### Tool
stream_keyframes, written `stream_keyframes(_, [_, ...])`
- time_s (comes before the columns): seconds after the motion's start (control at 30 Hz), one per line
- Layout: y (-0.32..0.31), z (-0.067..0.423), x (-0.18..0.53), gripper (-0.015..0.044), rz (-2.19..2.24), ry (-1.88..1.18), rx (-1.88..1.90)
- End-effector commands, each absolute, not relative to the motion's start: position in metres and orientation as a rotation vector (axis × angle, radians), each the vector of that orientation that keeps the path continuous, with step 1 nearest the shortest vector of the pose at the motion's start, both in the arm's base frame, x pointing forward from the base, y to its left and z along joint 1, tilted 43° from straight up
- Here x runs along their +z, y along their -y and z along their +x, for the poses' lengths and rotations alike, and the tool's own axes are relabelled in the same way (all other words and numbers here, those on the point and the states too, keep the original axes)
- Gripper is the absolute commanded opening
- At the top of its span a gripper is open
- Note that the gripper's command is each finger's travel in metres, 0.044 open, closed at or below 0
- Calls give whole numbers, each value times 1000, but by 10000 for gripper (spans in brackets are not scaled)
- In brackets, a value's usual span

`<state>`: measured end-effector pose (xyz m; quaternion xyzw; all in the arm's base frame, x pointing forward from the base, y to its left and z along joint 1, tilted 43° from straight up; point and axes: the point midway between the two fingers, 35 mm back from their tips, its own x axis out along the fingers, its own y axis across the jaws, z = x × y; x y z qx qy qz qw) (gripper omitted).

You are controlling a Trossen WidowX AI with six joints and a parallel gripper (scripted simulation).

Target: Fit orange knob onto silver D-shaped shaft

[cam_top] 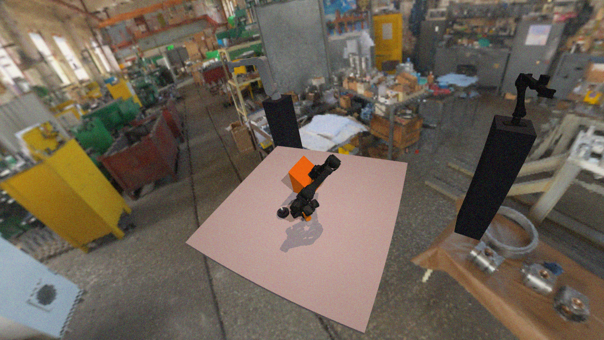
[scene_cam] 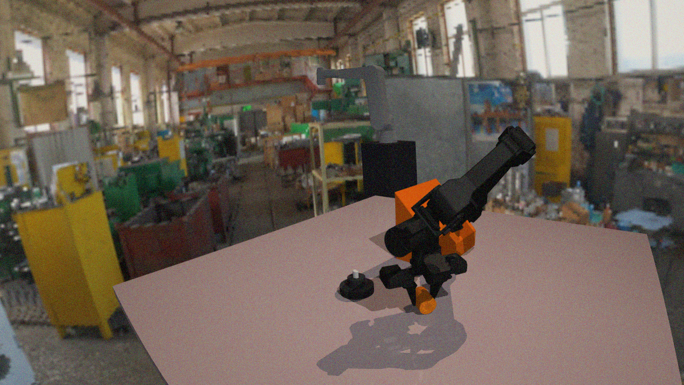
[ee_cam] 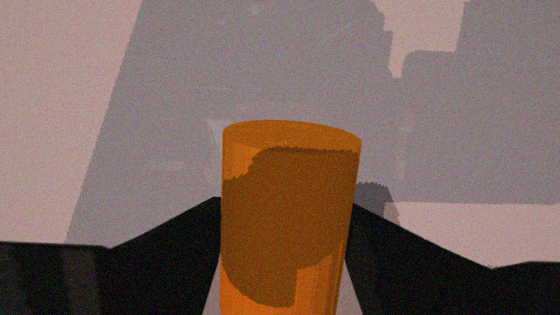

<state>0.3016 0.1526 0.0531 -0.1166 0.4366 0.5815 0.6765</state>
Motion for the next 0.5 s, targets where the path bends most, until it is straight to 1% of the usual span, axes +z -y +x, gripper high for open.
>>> stream_keyframes(0.0, [-153,302,53,232,-263,-981,1308])
stream_keyframes(0.03, [-153,302,53,259,-263,-981,1308])
stream_keyframes(0.47, [-153,302,53,260,-263,-981,1308])
